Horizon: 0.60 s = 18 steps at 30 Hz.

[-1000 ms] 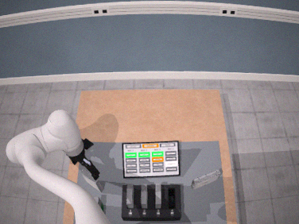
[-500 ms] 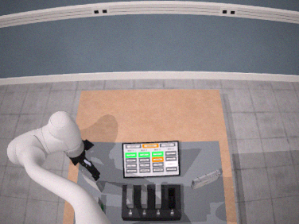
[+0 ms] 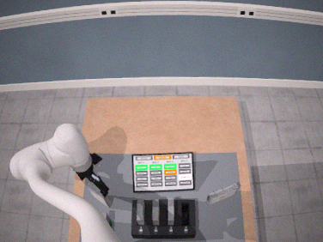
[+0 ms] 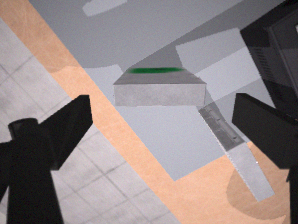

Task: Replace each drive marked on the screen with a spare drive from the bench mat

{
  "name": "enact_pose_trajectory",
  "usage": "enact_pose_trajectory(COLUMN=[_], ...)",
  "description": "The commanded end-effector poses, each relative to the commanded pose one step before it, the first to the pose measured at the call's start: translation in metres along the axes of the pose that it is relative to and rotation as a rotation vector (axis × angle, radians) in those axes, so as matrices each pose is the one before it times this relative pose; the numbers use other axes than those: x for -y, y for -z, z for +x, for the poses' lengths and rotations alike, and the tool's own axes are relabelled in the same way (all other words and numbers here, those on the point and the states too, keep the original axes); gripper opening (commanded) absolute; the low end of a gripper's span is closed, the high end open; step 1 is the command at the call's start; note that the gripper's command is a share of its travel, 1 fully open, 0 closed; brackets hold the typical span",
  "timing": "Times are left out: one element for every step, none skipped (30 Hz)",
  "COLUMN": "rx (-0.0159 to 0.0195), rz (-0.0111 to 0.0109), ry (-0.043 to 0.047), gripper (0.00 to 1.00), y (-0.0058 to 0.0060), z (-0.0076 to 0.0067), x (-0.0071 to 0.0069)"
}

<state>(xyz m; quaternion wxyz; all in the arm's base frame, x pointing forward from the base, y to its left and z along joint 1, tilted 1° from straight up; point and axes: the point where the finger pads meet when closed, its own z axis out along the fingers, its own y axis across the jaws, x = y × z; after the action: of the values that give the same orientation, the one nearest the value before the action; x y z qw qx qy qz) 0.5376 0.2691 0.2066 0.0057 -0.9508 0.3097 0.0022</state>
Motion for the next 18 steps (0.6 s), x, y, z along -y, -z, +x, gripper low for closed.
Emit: enact_pose_trajectory(rx=[-0.0003, 0.0, 0.0, 0.0, 0.0, 0.0, 0.0, 0.0, 0.0, 0.0, 0.0, 0.0, 0.0, 0.0, 0.0, 0.0, 0.0, 0.0], rz=[0.0014, 0.0, 0.0, 0.0, 0.0, 0.0, 0.0, 0.0, 0.0, 0.0, 0.0, 0.0, 0.0, 0.0, 0.0, 0.0, 0.0, 0.0], ry=[-0.00006, 0.0, 0.0, 0.0, 0.0, 0.0, 0.0, 0.0, 0.0, 0.0, 0.0, 0.0, 0.0, 0.0, 0.0, 0.0, 0.0, 0.0], gripper=[0.89, 0.89, 0.89, 0.89, 0.89, 0.89, 0.89, 0.89, 0.89, 0.89, 0.89, 0.89, 0.89, 0.89, 0.89, 0.89, 0.89, 0.89], y=[-0.00271, -0.00131, -0.00127, -0.00123, -0.00118, -0.00113, -0.00108, -0.00102, -0.00096, -0.00089, -0.00082, -0.00075, -0.00068, -0.00061, -0.00054, 0.0, 0.0, -0.00047], z=[0.0001, 0.00001, 0.00001, 0.0, 0.0, 0.0, 0.00001, 0.0, 0.0, 0.0, 0.0, 0.0, 0.0, 0.0, 0.0, 0.0, 0.0, 0.0], x=[0.0004, 0.0, 0.0, 0.0, 0.0, 0.0, 0.0, 0.0, 0.0, 0.0, 0.0, 0.0, 0.0, 0.0, 0.0, 0.0, 0.0, 0.0])
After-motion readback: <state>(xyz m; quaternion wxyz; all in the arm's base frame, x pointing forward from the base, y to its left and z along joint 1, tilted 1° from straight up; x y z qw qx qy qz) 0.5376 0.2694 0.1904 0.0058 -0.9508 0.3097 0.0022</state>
